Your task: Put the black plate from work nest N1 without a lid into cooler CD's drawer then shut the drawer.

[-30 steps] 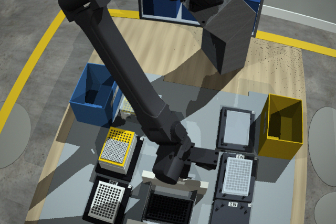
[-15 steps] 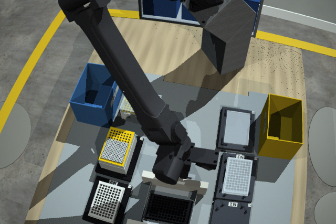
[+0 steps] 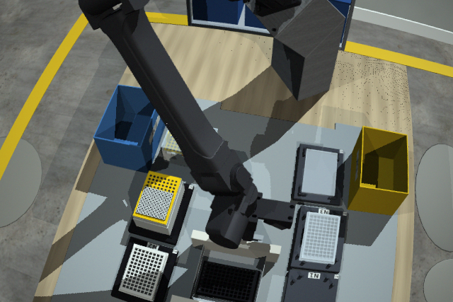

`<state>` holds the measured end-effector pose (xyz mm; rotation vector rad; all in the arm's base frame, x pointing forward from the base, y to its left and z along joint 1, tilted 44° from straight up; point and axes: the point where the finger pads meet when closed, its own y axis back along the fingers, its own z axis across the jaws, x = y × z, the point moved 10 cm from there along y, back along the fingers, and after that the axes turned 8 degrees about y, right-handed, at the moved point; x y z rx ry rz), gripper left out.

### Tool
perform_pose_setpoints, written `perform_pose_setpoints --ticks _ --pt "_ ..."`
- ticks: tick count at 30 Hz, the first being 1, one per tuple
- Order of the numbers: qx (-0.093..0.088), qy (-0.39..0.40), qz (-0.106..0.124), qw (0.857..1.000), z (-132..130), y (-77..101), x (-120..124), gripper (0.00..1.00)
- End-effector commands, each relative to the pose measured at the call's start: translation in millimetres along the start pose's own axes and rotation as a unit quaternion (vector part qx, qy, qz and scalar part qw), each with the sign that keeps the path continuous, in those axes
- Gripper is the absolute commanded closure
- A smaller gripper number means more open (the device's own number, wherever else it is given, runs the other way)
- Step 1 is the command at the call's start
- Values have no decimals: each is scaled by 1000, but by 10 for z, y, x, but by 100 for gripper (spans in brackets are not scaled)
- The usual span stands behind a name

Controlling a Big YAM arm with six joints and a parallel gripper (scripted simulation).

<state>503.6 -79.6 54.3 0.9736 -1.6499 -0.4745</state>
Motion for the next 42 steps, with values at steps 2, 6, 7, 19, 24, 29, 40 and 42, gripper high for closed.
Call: perform_pose_setpoints --ticks 2,6,7,19,24,29,40,42 --pt "35 -10 1 999 -269 140 -39 100" --pt "30 -7 -1 1000 -259 119 -59 100" --pt "30 -7 -1 1000 -259 119 -59 100" --pt "24 -3 -4 1000 -384 98 -69 100" --pt "24 -4 -3 1000 -440 101 -61 100" --pt "24 -4 -3 1000 -497 112 -47 100" --pt "35 -10 0 999 -633 153 1 100" --pt "35 -10 0 999 -633 153 1 100"
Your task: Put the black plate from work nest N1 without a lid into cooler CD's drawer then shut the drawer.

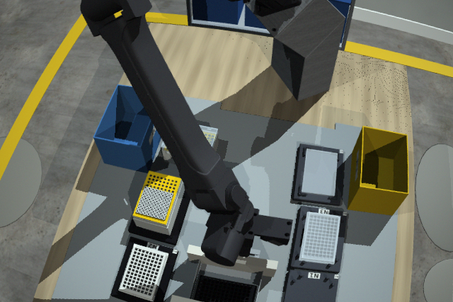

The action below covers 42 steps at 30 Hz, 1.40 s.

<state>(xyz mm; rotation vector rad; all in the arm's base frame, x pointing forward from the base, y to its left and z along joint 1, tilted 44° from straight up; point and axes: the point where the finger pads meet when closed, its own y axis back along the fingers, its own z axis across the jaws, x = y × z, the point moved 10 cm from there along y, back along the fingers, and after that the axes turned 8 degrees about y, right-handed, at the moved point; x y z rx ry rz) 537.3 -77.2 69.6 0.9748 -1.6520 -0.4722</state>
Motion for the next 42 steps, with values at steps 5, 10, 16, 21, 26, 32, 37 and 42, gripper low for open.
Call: perform_pose_setpoints --ticks 5,10,16,21,26,32,37,42 --pt "35 -11 0 999 -273 157 -43 100" --pt "35 -11 0 999 -273 157 -43 100" --pt "35 -11 0 999 -273 157 -43 100" --pt "35 -11 0 999 -273 157 -43 100" --pt "35 -11 0 999 -273 157 -43 100" --pt "35 -11 0 999 -273 157 -43 100" --pt "22 -3 -3 1000 -260 106 -90 100" --pt "26 -4 -3 1000 -339 111 -79 100"
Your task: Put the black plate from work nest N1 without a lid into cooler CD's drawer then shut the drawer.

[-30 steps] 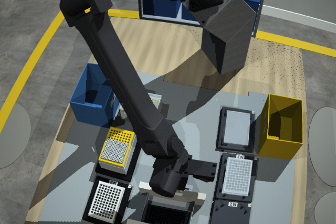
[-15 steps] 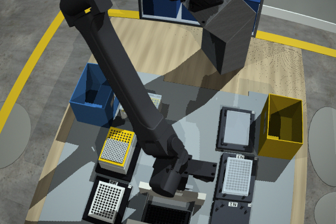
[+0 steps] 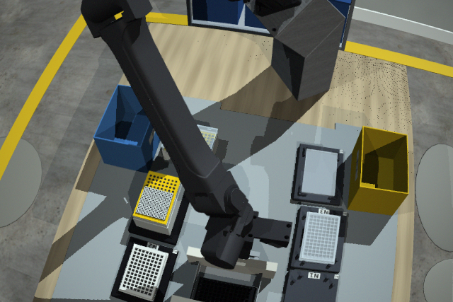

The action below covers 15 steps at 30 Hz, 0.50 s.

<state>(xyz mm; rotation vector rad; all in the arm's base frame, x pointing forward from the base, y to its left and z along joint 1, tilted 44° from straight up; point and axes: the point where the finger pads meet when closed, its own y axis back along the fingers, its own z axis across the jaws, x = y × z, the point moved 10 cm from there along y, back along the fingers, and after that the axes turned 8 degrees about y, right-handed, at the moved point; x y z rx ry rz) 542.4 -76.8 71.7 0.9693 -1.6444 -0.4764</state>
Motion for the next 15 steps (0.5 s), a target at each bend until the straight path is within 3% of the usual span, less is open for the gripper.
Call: perform_pose_setpoints --ticks 1,15 --pt "31 -7 -3 999 -301 115 -81 100" --pt "31 -7 -3 999 -464 127 -58 100"
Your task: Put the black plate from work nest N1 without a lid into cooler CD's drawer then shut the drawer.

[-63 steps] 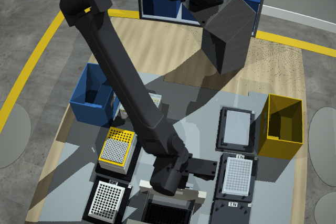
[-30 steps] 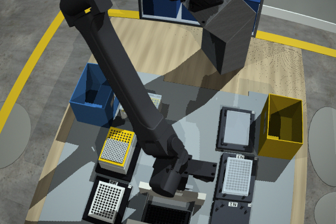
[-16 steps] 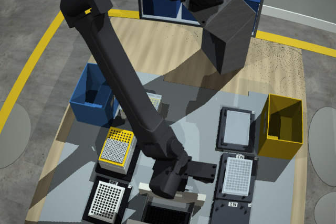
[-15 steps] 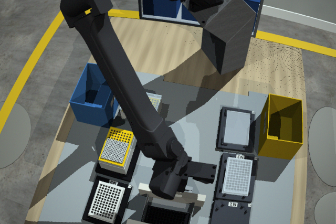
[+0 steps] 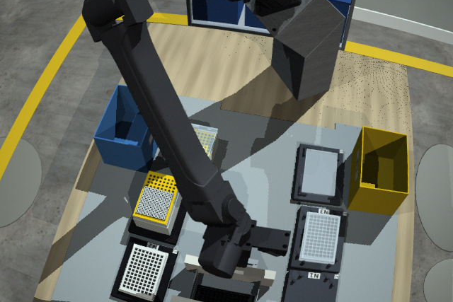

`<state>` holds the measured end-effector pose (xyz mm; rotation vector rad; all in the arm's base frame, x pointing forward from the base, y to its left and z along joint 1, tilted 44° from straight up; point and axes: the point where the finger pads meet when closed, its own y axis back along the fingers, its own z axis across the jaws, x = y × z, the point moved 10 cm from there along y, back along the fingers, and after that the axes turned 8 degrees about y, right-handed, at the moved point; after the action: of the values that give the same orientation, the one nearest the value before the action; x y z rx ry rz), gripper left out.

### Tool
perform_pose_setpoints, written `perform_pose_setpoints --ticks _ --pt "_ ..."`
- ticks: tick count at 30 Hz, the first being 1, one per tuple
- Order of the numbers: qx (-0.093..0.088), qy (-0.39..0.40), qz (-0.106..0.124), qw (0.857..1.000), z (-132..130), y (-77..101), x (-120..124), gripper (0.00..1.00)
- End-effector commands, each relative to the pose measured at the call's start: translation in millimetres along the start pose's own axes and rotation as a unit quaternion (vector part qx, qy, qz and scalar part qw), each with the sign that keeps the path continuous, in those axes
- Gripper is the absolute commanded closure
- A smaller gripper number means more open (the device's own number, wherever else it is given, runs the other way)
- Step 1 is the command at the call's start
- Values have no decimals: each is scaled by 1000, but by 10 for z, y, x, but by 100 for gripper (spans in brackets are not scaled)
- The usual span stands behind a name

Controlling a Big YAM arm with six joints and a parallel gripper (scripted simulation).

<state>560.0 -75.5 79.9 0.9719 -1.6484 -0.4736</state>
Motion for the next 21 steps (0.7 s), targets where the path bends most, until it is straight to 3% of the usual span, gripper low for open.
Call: perform_pose_setpoints --ticks 1,21 --pt "27 -5 -4 1000 -280 120 -89 100" --pt "39 -13 0 999 -396 182 -26 100"
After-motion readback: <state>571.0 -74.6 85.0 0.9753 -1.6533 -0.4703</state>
